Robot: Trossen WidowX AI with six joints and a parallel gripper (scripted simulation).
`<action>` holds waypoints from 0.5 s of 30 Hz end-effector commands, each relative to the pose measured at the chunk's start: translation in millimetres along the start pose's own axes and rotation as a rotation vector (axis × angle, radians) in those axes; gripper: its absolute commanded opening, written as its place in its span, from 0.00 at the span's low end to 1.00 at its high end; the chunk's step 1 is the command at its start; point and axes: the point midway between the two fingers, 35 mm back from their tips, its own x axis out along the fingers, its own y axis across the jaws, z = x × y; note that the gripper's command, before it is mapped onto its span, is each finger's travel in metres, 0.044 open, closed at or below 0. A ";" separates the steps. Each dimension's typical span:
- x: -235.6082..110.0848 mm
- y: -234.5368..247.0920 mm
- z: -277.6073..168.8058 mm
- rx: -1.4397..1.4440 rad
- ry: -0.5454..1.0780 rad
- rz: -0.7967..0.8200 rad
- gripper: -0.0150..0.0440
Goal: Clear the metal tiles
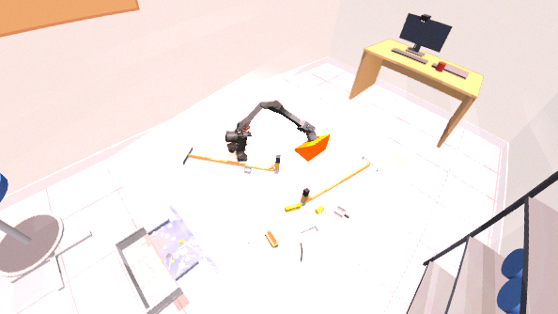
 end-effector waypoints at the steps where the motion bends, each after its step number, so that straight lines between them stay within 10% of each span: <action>1: -1.2 3.7 3.8 0.005 -0.003 0.006 0.25; 15: 0.4 15.3 11.3 0.005 -0.003 0.006 0.25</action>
